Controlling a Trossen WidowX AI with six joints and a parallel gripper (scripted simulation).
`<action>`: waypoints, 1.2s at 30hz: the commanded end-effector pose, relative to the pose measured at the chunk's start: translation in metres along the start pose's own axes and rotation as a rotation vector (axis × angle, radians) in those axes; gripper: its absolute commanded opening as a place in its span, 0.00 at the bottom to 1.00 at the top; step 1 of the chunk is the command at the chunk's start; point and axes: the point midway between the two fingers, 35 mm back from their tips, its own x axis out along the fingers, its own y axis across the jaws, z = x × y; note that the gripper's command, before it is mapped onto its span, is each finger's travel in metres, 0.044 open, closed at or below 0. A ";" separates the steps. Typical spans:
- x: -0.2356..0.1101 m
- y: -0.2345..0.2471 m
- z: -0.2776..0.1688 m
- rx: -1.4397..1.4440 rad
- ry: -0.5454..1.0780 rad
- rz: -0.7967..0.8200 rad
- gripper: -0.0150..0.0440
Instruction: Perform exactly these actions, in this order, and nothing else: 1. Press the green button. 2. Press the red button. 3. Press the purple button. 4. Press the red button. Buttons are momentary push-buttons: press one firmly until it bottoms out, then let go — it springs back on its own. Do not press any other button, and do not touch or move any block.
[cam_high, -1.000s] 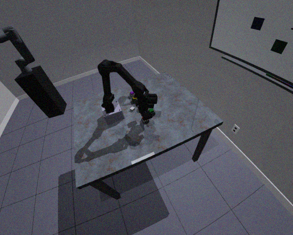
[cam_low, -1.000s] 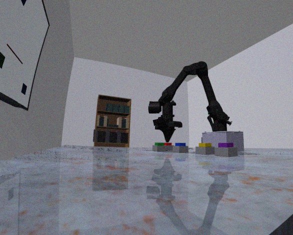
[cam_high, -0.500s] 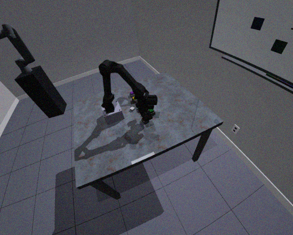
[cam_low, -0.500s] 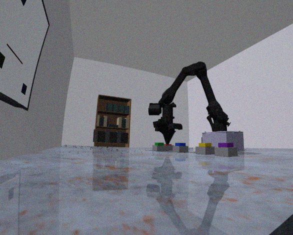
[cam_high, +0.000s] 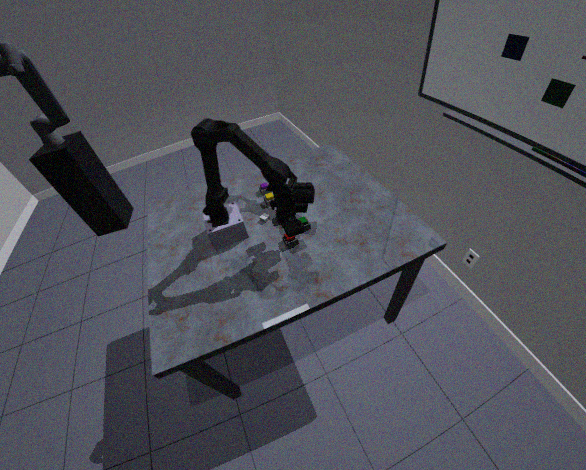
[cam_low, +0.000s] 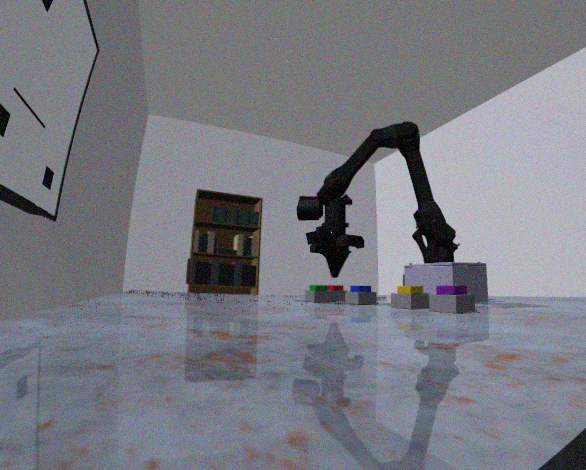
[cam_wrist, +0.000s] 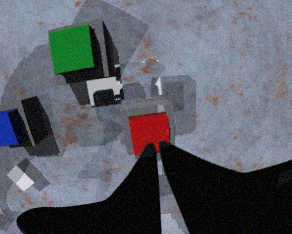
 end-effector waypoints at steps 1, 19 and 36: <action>-0.009 0.000 0.000 -0.004 0.003 0.003 0.29; -0.070 0.085 0.051 -0.024 -0.001 -0.021 0.29; -0.074 0.323 0.043 -0.007 -0.004 0.027 0.29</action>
